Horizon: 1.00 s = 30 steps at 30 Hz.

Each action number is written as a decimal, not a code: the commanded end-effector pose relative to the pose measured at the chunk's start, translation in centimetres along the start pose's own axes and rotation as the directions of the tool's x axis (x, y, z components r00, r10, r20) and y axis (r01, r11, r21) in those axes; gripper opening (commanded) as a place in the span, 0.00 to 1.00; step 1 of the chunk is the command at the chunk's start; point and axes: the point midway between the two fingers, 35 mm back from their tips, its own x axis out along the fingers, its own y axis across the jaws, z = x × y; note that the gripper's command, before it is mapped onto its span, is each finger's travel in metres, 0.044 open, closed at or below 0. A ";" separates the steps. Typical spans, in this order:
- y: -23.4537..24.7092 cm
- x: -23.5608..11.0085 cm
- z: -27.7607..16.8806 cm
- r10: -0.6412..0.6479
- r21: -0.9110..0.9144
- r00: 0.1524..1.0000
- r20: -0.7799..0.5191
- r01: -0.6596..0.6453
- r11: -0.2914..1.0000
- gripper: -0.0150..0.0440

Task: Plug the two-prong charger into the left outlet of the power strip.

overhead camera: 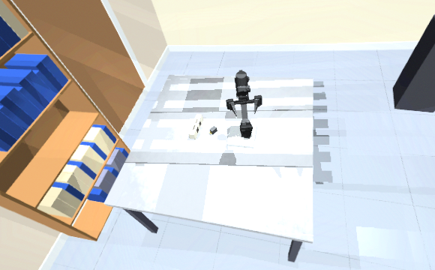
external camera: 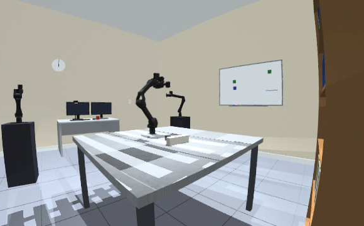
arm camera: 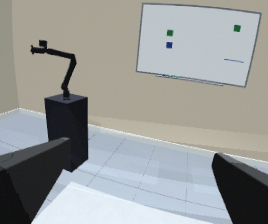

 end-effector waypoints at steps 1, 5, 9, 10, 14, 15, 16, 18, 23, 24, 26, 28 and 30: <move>-1.1 1.1 -1.2 -0.047 -0.030 0.998 -0.047 0.046 0.999 1.00; -2.3 2.0 -2.2 -0.098 -0.056 0.991 -0.089 0.093 0.994 1.00; -3.6 2.7 -3.3 -0.148 -0.082 0.980 -0.130 0.138 0.987 1.00; -3.9 2.9 -3.5 -0.160 -0.089 0.977 -0.140 0.149 0.985 1.00; -5.3 3.5 -4.6 -0.209 -0.115 0.961 -0.180 0.190 0.975 1.00; -5.5 3.6 -4.9 -0.217 -0.119 0.957 -0.191 0.197 0.973 1.00; -5.8 3.7 -5.1 -0.226 -0.124 0.953 -0.201 0.204 0.971 1.00; -6.4 3.8 -5.6 -0.243 -0.133 0.944 -0.222 0.217 0.967 1.00; -8.0 4.2 -6.9 -0.282 -0.153 0.920 -0.273 0.248 0.957 1.00; -8.3 4.2 -7.2 -0.290 -0.157 0.914 -0.283 0.254 0.954 1.00; -9.1 4.3 -7.7 -0.312 -0.168 0.901 -0.301 0.272 0.948 1.00; -9.8 4.4 -8.2 -0.333 -0.178 0.887 -0.320 0.289 0.941 1.00; -10.6 4.4 -8.8 -0.354 -0.189 0.872 -0.338 0.305 0.933 1.00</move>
